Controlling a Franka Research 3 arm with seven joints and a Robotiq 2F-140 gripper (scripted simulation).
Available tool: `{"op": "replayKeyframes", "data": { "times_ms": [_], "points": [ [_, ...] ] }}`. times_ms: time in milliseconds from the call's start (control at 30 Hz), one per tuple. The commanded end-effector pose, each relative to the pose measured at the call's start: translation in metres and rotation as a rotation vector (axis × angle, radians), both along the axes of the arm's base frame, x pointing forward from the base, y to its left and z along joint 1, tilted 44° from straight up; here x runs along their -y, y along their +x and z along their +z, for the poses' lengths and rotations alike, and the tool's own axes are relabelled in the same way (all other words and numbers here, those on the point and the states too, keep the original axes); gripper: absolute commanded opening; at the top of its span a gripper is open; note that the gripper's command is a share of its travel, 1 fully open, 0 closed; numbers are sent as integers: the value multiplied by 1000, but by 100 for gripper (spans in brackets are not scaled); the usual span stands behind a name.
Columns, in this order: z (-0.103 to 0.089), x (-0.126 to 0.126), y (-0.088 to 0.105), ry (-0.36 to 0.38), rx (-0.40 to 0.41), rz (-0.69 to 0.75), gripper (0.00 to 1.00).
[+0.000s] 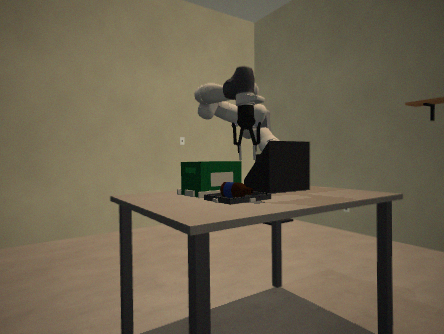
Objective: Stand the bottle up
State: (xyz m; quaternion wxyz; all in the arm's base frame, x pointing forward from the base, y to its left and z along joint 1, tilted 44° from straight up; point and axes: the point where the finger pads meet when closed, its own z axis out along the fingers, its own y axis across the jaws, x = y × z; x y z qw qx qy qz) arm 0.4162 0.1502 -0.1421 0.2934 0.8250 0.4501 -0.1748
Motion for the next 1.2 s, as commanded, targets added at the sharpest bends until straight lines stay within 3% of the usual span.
{"op": "replayKeyframes", "data": {
  "times_ms": [0, 167, 233, 267, 733, 1167],
  "points": [
    [-3, 7, 2, -11, -193, 201, 38],
    [-12, 16, 1, -18, -282, 297, 38],
    [-12, 16, 1, -18, -282, 297, 38],
    [-15, 19, 1, -22, -331, 349, 38],
    [-50, 53, -1, -36, -586, 612, 38],
    [-71, 73, -3, -36, -607, 632, 38]
  ]
}}
